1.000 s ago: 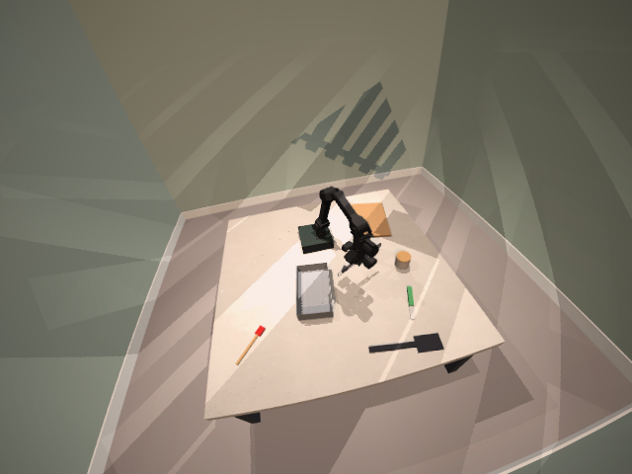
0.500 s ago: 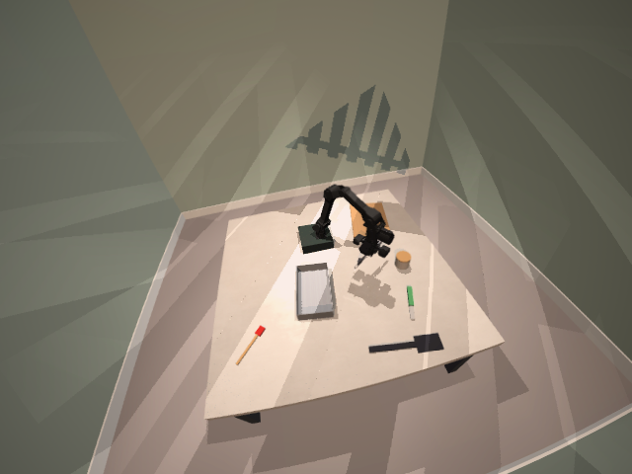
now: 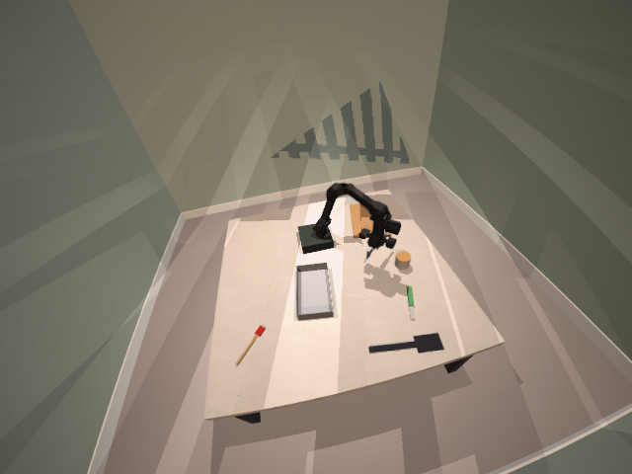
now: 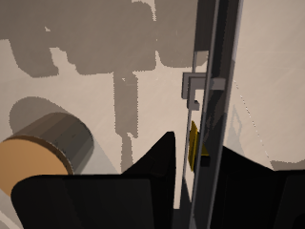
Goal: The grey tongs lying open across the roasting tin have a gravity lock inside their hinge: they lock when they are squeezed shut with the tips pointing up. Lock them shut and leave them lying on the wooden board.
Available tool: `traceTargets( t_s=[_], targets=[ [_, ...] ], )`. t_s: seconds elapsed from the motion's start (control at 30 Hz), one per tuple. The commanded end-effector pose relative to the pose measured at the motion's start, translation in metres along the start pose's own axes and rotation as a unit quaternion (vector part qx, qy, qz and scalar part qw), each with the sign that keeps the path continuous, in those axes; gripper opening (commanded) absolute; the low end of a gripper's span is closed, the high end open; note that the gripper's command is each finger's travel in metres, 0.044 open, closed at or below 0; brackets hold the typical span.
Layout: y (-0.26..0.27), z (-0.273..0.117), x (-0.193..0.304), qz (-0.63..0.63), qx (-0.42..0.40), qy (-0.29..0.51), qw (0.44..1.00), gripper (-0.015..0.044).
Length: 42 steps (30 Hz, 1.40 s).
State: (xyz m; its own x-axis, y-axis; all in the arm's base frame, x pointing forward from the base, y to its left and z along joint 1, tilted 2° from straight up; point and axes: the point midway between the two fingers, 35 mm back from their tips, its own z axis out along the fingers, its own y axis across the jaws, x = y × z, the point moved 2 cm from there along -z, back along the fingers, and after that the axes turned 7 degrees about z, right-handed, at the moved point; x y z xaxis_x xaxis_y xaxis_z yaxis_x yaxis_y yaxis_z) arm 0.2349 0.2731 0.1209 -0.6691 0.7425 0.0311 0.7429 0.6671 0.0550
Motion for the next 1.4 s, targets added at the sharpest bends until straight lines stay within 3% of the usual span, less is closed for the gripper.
traceTargets(
  t_s=[0.0, 0.67, 1.37],
  targets=[
    [-0.002, -0.001, 0.023, -0.023, -0.001, -0.001, 1.000, -0.0150],
    [-0.042, -0.001, 0.141, -0.150, 0.002, 0.004, 0.989, -0.0150],
    [-0.124, -0.003, 0.246, -0.276, 0.002, 0.010, 0.961, -0.0150]
  ],
)
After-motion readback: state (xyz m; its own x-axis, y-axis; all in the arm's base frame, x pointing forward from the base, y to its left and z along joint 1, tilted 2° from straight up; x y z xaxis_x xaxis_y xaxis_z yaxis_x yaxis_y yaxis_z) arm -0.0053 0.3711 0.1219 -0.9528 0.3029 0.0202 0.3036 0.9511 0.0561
